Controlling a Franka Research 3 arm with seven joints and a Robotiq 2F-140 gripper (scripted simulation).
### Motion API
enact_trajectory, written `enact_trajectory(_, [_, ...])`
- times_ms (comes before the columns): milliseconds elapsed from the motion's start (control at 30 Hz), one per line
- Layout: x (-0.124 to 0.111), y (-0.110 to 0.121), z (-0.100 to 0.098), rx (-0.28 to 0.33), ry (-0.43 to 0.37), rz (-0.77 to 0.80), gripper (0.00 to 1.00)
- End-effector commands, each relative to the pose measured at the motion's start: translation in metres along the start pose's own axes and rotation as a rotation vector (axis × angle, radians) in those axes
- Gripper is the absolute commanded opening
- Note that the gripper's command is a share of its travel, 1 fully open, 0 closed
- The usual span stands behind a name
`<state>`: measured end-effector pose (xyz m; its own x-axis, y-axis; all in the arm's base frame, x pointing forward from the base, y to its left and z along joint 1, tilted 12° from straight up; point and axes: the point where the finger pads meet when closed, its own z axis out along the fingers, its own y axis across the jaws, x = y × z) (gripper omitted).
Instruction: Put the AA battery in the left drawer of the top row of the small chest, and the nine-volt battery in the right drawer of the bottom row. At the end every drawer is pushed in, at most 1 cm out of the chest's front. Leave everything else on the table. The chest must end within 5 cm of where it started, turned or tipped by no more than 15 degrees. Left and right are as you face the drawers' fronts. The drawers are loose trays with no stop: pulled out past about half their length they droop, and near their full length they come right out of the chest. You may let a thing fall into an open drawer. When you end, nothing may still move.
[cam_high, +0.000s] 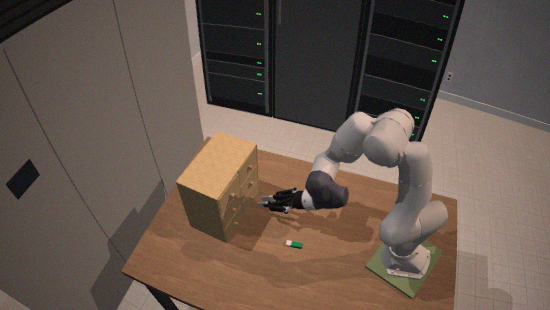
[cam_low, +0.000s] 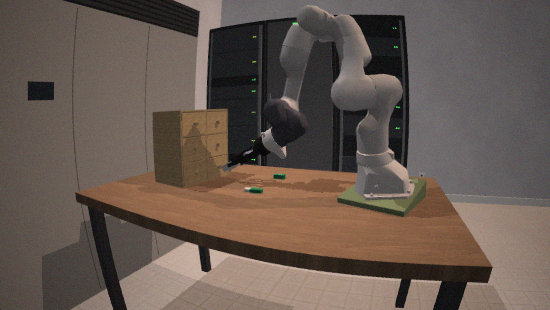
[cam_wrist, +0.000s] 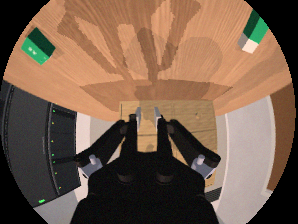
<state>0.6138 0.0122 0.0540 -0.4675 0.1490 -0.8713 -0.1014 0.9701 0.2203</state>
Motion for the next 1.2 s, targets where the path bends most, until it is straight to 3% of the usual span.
enact_trajectory(0, [-0.0028,-0.0011,0.0007,0.002,-0.006,-0.011,0.20])
enact_trajectory(1167, [-0.0059,-0.0031,0.0013,0.004,-0.010,-0.013,0.20])
